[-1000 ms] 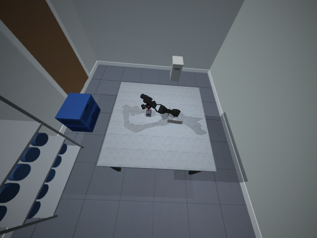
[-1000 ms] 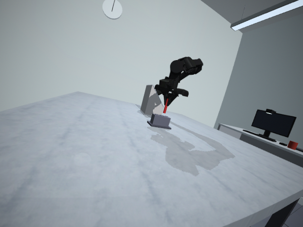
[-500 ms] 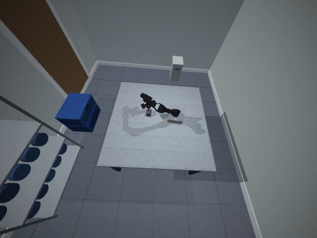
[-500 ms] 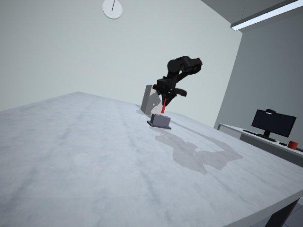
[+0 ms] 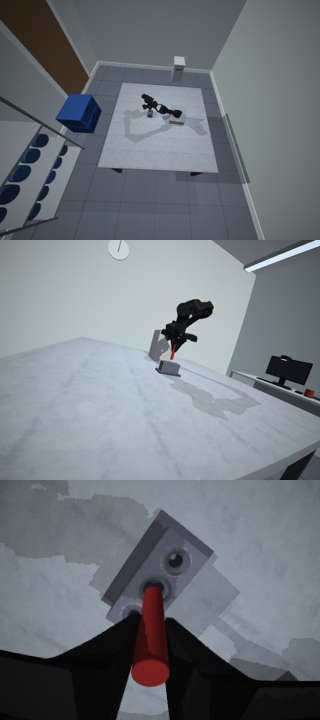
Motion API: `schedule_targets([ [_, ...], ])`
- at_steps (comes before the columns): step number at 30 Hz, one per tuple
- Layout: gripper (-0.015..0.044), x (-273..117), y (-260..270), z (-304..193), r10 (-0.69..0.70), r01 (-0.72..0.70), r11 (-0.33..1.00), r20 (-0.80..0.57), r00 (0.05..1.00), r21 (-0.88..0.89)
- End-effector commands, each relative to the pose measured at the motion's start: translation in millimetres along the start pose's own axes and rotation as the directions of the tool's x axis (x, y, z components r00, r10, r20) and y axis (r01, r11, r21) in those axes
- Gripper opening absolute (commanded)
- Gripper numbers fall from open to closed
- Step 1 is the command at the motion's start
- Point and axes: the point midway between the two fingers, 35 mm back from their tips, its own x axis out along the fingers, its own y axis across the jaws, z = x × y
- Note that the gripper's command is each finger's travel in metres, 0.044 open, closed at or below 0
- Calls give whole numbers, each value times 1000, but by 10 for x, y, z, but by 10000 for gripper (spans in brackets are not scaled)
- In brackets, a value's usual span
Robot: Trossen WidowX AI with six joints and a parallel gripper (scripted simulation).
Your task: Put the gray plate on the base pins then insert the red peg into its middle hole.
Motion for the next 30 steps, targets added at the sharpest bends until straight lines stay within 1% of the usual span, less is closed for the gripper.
schedule_targets([
  [1,0,1,-5,0,-3,3,1000,-1,1000,-2],
  [13,0,8,0,0,0,0,1000,0,1000,0],
  [25,0,171,-11,-2,-3,3,1000,-1,1000,-2],
  [30,0,180,-8,-2,-3,3,1000,-1,1000,-2],
])
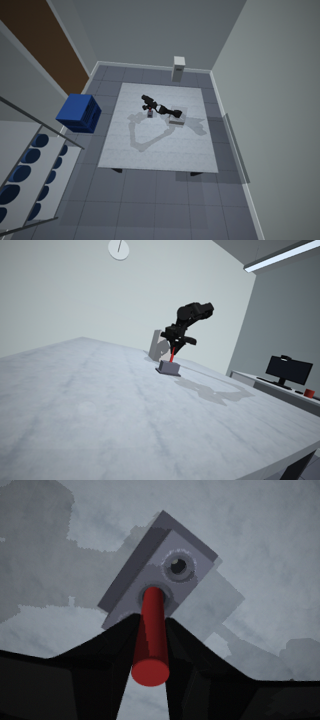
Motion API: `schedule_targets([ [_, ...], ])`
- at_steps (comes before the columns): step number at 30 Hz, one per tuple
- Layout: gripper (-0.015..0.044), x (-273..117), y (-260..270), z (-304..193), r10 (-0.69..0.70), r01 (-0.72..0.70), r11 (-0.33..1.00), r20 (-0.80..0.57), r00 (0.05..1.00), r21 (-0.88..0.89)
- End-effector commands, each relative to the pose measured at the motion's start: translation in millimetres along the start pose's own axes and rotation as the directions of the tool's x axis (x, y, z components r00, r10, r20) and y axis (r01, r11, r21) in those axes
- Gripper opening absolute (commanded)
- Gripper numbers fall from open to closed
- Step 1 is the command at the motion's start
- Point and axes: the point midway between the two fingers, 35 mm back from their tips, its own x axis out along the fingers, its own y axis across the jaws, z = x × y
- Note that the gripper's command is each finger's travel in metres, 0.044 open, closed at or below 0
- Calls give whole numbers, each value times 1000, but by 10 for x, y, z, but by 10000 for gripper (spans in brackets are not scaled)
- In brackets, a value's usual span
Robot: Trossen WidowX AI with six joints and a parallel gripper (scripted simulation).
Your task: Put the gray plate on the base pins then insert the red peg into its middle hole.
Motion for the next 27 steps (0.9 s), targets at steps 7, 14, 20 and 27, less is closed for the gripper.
schedule_targets([
  [7,0,4,-2,-2,0,0,1000,-1,1000,1],
  [14,0,6,-2,-3,0,0,1000,-1,1000,1],
  [20,0,19,-5,-28,0,0,1000,-1,1000,1],
  [27,0,24,-1,-37,0,0,1000,-1,1000,1],
])
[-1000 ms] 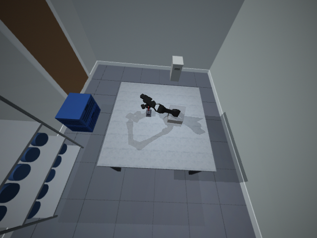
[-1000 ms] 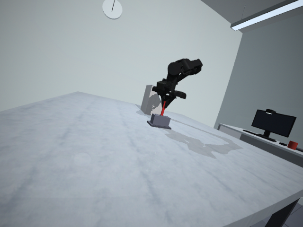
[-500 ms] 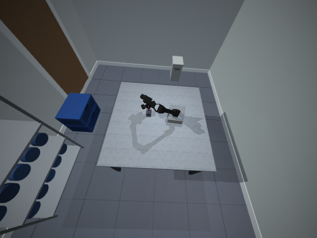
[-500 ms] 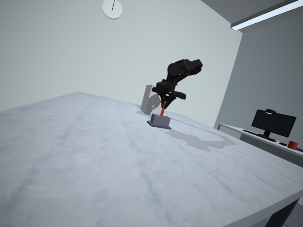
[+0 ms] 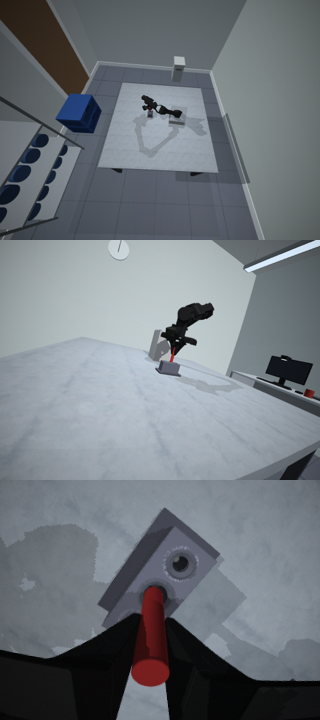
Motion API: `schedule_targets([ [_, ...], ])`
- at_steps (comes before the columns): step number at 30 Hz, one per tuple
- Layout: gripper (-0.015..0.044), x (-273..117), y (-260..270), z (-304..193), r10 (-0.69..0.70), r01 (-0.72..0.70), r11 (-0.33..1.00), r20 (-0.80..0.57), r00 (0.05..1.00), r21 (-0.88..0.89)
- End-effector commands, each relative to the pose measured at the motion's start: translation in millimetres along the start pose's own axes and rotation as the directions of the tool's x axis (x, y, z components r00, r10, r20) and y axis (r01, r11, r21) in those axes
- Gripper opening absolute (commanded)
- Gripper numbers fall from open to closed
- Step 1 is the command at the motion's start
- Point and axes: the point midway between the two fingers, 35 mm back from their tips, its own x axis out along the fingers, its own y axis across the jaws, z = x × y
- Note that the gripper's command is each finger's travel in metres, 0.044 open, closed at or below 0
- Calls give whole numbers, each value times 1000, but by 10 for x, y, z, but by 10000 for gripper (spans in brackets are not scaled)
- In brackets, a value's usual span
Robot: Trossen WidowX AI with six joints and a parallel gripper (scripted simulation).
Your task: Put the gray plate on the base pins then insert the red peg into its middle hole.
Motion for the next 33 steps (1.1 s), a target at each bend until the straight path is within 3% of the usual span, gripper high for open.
schedule_targets([
  [1,0,12,-9,-11,0,0,1000,-2,1000,5],
  [26,0,18,-18,-4,-1,1,1000,0,1000,1],
  [31,131,18,-18,-4,-1,1,1000,0,1000,1],
  [33,150,18,-18,-4,-1,1,1000,0,1000,1],
])
